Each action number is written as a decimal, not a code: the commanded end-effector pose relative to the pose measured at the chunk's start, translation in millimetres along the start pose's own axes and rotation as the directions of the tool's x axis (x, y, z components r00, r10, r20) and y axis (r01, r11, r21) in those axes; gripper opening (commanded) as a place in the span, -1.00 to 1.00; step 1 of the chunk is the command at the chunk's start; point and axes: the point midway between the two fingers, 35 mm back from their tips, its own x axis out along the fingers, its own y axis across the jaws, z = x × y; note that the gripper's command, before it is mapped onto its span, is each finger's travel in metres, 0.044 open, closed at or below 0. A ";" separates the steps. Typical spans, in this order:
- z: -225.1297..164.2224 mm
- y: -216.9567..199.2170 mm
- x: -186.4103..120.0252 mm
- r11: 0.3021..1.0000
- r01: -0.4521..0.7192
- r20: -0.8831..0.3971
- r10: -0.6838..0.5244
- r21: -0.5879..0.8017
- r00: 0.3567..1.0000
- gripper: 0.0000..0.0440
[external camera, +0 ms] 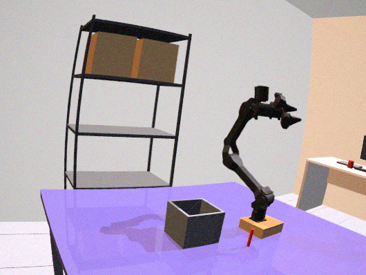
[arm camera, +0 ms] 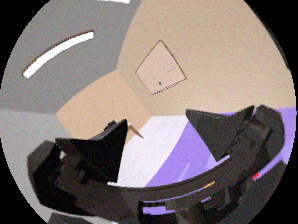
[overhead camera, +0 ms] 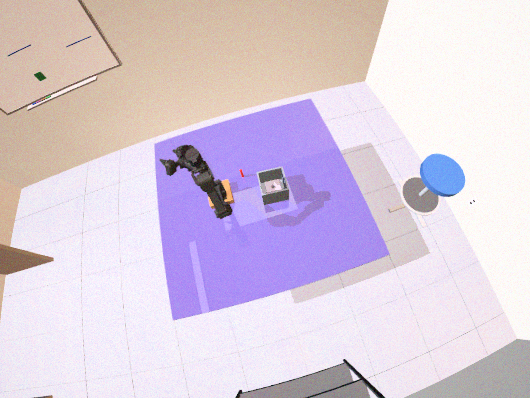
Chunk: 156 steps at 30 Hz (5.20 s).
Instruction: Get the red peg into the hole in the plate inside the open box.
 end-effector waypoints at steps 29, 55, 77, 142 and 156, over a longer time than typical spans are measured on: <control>-19.9 -166.4 30.8 0.465 0.488 -0.152 -0.591 0.739 0.793 1.00; -49.4 -285.2 -20.1 -0.295 0.250 -0.378 -0.826 0.922 0.418 1.00; -103.8 -366.8 -97.1 -0.662 -0.249 -0.648 -0.748 0.707 0.147 1.00; -285.3 -445.1 -164.0 -0.763 -0.538 -0.863 -0.490 0.358 0.121 -0.98; -235.4 -448.3 -172.2 -0.665 -0.576 -0.766 -0.635 0.476 0.100 -1.00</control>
